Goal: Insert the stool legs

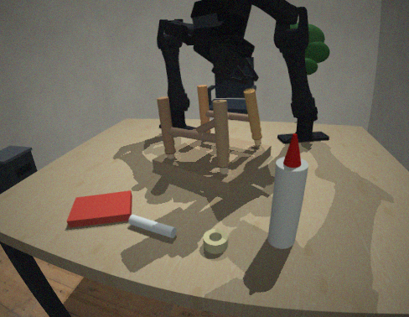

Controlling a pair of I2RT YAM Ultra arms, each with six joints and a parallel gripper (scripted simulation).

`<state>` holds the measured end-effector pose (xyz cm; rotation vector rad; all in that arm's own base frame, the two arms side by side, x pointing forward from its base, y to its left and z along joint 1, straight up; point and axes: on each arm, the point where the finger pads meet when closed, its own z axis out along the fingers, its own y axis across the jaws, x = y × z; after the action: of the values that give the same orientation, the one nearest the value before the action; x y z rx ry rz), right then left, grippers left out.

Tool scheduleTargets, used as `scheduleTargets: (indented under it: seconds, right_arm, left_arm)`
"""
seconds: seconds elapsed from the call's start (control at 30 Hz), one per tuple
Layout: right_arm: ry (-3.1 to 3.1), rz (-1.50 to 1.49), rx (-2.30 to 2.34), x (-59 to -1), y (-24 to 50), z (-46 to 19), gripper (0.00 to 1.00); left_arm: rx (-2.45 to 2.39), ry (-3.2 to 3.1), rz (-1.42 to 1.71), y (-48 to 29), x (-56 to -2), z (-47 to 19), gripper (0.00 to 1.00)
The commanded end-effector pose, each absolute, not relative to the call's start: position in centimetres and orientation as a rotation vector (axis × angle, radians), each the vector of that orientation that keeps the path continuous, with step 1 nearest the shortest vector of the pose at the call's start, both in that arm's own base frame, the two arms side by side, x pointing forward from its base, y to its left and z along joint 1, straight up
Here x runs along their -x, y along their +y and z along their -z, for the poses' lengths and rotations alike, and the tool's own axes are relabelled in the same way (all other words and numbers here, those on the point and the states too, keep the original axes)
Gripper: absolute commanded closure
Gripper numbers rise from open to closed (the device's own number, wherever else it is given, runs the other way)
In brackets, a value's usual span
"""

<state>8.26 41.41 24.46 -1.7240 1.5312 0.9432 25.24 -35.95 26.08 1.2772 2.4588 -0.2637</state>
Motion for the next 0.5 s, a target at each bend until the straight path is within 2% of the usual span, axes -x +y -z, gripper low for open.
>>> scheduleTargets:
  seconds: [0.0,0.47]
  right_arm:
    - [1.508,-0.96,1.724,-8.2,41.8,-25.1,0.31]
    - [1.488,-0.965,1.711,-8.1,41.5,-25.9,0.31]
  left_arm:
    - [-1.248,2.405,0.3,-35.8,-25.4,-28.1,1.0]
    - [-1.257,2.432,0.277,-35.6,-25.5,-25.5,1.0]
